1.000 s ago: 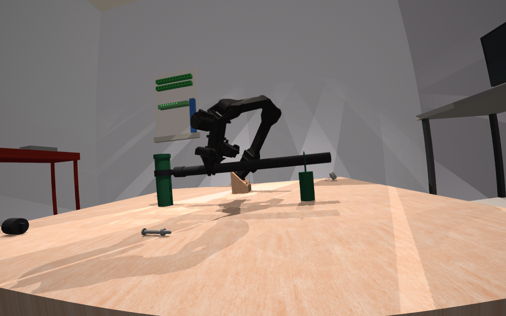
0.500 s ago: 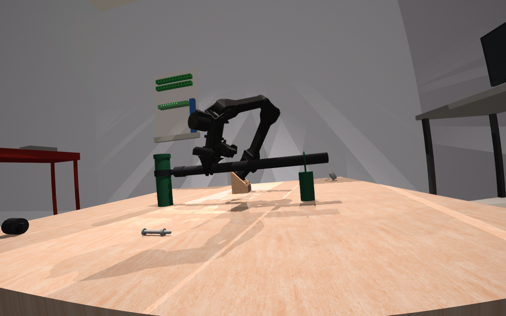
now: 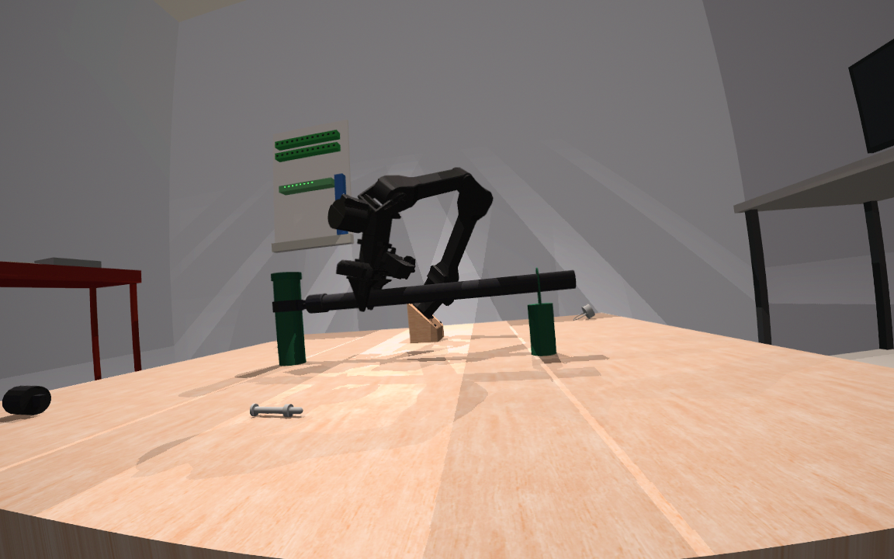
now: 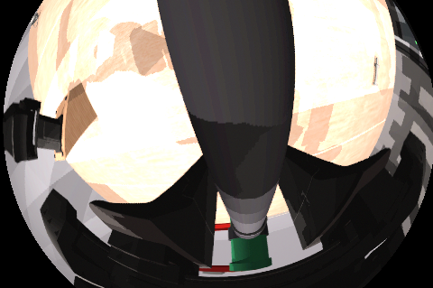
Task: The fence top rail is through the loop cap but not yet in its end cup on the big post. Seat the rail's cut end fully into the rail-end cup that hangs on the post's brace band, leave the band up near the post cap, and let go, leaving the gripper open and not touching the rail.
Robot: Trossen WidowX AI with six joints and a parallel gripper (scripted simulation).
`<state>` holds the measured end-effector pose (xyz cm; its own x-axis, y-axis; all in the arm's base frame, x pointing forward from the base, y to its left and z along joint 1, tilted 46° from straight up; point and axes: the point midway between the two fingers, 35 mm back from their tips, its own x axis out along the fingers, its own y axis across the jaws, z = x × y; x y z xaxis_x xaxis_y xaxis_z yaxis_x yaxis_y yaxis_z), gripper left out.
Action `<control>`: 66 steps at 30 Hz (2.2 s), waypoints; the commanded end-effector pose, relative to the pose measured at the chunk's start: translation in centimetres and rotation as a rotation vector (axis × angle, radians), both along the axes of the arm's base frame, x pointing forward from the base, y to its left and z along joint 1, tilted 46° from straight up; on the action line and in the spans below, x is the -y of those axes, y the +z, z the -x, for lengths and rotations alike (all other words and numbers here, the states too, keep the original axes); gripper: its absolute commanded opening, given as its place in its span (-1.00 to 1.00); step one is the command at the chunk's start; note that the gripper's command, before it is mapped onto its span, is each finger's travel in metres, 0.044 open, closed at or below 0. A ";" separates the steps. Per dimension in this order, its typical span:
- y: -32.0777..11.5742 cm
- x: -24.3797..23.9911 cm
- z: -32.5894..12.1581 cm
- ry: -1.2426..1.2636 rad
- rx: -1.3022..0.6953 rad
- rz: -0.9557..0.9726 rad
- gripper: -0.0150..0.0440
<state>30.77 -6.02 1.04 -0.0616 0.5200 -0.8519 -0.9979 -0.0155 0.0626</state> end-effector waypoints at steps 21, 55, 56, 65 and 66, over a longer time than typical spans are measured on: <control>1.5 0.0 -0.1 0.000 0.000 0.000 0.75; 9.3 2.5 -0.1 0.001 0.005 0.002 1.00; 9.3 2.5 -0.1 0.001 0.005 0.002 1.00; 9.3 2.5 -0.1 0.001 0.005 0.002 1.00; 9.3 2.5 -0.1 0.001 0.005 0.002 1.00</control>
